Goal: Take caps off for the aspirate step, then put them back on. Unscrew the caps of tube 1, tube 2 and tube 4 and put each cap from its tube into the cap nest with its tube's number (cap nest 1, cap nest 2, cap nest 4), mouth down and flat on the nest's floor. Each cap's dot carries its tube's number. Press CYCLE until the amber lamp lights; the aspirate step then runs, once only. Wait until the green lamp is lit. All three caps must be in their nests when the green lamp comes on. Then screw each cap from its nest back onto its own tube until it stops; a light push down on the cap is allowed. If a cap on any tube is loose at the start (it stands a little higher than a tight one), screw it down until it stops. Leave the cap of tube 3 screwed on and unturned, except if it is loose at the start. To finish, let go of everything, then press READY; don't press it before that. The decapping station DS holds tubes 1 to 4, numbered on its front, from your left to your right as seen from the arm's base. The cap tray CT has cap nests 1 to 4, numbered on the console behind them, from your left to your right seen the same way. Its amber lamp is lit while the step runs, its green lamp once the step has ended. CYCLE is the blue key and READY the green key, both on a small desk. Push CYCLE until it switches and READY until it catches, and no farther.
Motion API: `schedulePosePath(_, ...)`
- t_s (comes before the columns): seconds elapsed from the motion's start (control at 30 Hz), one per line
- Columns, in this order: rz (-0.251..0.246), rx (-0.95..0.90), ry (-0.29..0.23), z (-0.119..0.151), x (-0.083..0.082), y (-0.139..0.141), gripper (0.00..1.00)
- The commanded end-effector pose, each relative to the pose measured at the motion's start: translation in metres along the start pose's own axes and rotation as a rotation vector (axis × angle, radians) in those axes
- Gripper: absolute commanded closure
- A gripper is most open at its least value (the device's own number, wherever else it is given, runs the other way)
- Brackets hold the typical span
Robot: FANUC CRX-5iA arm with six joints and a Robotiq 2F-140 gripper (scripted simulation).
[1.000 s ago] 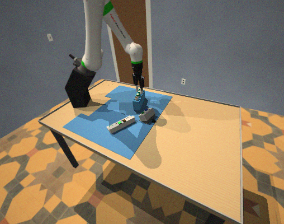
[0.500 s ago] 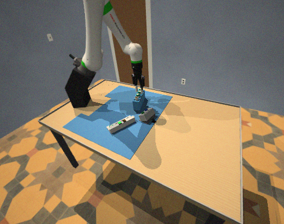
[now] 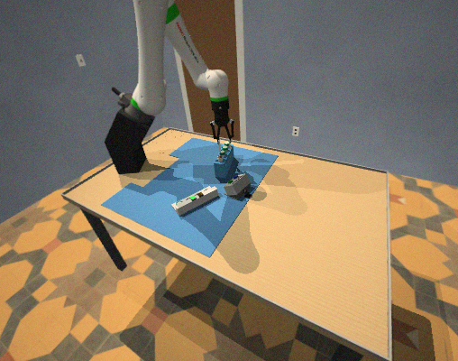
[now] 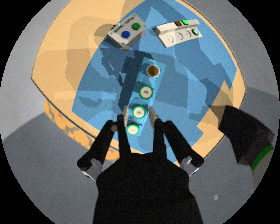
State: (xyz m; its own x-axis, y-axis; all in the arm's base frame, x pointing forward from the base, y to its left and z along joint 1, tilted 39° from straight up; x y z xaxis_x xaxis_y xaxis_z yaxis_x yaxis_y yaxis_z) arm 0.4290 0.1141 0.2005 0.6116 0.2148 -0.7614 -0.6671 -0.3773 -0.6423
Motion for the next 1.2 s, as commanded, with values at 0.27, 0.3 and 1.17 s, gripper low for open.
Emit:
schedulePosePath(0.27,0.018,-0.021,-0.043,-0.0034,0.0002,-0.0007,1.00)
schedulePosePath(0.3,0.018,-0.021,-0.043,-0.0034,0.0002,-0.0007,1.00)
schedulePosePath(1.17,0.030,0.587,-0.036,-0.0034,0.0008,-0.0007,1.00)
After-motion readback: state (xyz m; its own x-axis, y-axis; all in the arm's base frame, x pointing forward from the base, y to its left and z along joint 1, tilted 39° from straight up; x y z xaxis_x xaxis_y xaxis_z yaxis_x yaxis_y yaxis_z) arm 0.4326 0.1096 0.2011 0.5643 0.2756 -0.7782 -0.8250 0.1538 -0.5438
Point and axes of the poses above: the point where the finger pads meet when closed, its own x axis out along the fingers, its own y axis across the jaws, z = x × y, the point moved 7 cm from there along -x, back along the fingers, and after that the axes turned 4 degrees about -x, right-handed, at the moved point
